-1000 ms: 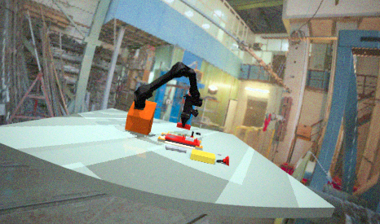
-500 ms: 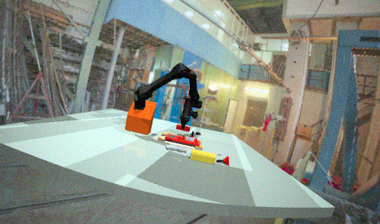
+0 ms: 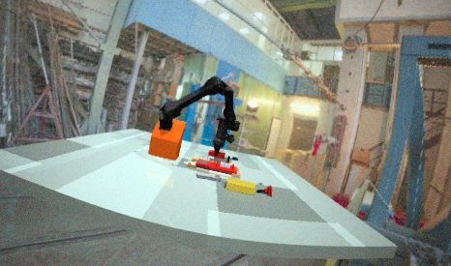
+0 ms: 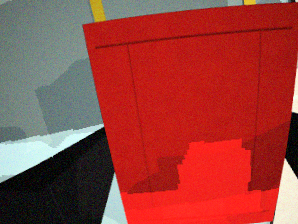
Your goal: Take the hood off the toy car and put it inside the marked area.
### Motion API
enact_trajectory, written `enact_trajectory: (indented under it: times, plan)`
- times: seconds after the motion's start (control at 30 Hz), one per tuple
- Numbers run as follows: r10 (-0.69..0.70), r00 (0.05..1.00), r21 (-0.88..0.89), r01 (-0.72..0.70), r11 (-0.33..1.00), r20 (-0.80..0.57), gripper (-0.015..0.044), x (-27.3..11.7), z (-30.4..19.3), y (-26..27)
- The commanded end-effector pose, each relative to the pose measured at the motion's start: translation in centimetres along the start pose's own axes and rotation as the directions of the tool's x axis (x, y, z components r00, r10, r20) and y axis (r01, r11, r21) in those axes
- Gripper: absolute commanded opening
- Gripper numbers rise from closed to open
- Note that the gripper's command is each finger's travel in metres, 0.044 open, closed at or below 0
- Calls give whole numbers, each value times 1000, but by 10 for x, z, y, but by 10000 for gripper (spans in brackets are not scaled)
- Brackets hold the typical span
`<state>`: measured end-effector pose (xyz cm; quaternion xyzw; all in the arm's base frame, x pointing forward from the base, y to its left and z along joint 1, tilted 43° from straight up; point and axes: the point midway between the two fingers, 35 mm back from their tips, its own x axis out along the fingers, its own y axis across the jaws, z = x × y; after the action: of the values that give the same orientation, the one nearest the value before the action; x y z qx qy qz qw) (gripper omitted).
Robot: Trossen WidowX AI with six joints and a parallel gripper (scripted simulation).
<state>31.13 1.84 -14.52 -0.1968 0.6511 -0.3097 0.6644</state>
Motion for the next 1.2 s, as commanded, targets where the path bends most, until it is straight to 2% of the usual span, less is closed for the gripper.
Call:
enact_trajectory:
  times: [0.0, 1.17]
  plan:
    - [-3, 1000, -6, 3, 1000, 1, 0, 3, -1, -1]
    - [-5, 1000, -6, 5, 1000, 1, 0, 21, -2, -1]
